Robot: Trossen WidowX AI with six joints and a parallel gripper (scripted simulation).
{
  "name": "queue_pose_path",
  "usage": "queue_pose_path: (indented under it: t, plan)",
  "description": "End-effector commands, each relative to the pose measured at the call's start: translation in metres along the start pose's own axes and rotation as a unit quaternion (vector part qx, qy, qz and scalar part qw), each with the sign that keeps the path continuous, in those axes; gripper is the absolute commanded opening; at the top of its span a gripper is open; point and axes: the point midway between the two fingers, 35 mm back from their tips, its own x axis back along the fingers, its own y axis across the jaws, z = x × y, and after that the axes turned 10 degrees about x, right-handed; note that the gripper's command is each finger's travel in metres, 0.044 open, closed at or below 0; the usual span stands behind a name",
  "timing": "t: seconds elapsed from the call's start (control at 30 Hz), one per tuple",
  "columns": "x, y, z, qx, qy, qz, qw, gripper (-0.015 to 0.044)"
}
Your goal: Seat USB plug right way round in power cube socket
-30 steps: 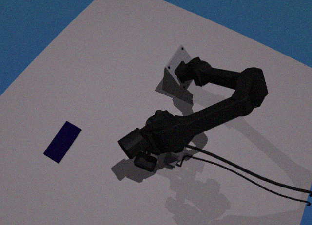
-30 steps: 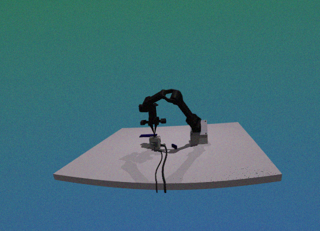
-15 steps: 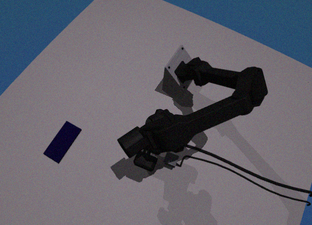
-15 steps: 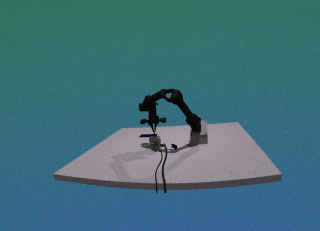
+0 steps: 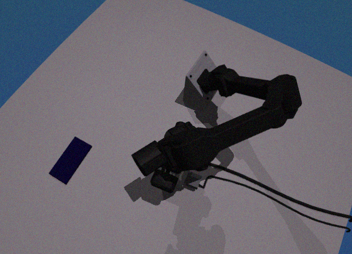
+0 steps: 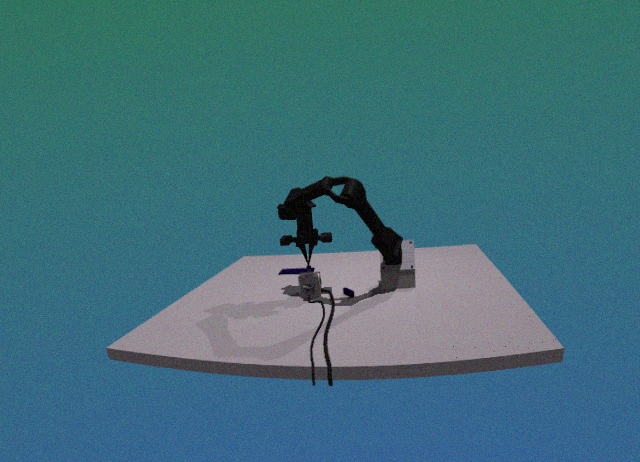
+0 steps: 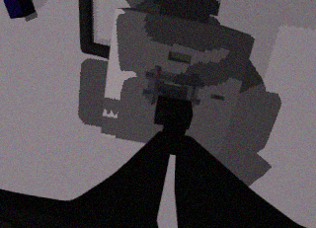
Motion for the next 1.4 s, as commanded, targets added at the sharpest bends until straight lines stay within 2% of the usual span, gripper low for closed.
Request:
queue_pose_path:
  t: [0.0, 0.6, 1.37]
  plan:
    - [0.0027, 0.0000, 0.0004, 0.003, 0.001, -0.001, 1.000, 0.0000]
    - [0.0109, 0.0000, 0.0002, -0.012, 0.001, -0.001, 1.000, 0.0000]
    - [0.0102, -0.0001, -0.0001, -0.302, 0.000, 0.000, 0.953, 0.0000]
